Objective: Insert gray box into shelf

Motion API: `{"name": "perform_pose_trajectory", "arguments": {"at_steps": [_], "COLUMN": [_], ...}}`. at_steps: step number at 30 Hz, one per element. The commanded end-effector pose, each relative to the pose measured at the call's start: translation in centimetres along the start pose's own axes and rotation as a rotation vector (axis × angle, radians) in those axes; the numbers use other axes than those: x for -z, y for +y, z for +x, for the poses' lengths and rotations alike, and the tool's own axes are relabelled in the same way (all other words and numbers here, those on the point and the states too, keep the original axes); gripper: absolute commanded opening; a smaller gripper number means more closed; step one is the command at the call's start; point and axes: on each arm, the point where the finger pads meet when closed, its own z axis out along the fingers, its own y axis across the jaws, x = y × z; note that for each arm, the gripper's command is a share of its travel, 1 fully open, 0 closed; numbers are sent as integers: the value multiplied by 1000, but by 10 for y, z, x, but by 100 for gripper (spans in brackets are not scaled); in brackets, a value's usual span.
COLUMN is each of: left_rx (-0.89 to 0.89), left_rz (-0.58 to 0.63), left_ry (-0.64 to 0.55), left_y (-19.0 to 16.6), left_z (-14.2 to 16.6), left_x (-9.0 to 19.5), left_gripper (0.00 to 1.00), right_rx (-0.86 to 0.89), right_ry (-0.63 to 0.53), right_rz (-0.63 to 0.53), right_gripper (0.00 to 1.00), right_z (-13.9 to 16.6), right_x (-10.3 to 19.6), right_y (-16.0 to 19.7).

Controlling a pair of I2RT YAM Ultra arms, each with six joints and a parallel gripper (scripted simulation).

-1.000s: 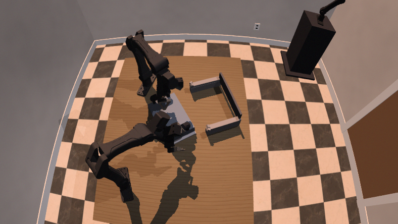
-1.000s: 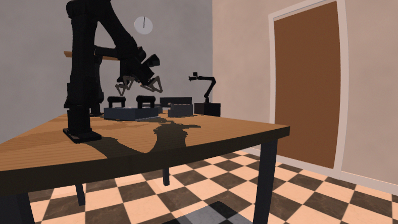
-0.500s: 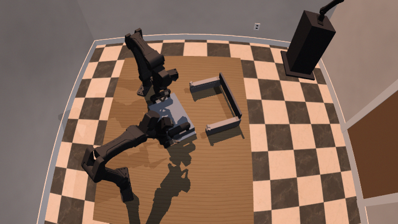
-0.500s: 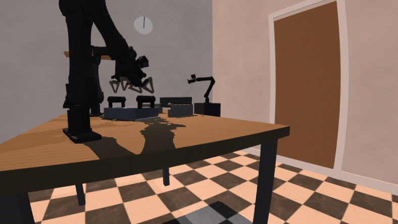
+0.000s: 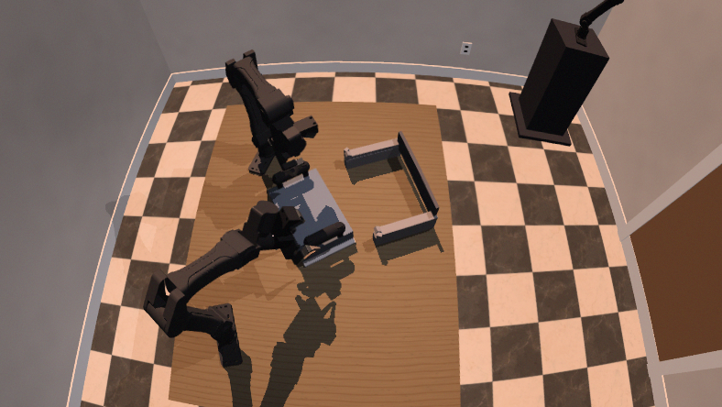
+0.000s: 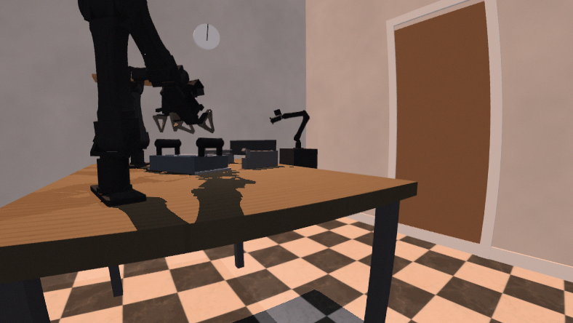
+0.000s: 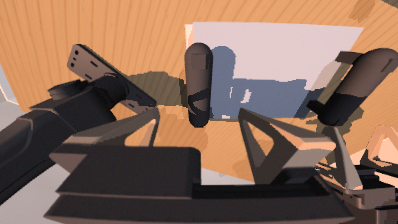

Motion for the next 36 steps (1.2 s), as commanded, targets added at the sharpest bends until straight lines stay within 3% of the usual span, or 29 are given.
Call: {"name": "perform_pose_trajectory", "arguments": {"at_steps": [1,2,5,19,22,25,28,32,35,36], "left_rx": [9,10,7,23,19,31,19,19,19,18], "left_rz": [40,44,31,57,43,29,74,34,26,31], "left_ry": [-23,-24,-22,-30,-28,-27,-33,-26,-25,-26], "left_y": [-3,-3,2,-5,-1,-2,-14,-13,-12,-13], "left_z": [-3,-4,-3,-6,-6,-8,-8,-7,-7,-7], "left_x": [-6,-8,-3,-47,-42,-60,-43,-48,-49,-48], "left_gripper": [100,100,100,100,100,100,100,100,100,16], "right_rx": [-36,-18,-16,-13,-13,-13,-10,-21,-13,-16], "right_ry": [-82,-50,-39,-45,-33,-46,-40,-89,-70,-78], "right_rz": [-17,-15,-6,-15,-4,-15,-13,-21,-19,-22], "right_gripper": [100,100,100,100,100,100,100,100,100,100], "right_z": [-30,-21,-18,-18,-15,-18,-16,-35,-27,-29], "right_x": [13,-7,-5,-47,-45,-58,-66,-47,-51,-48], "right_y": [3,4,2,4,2,5,4,7,8,8]}}
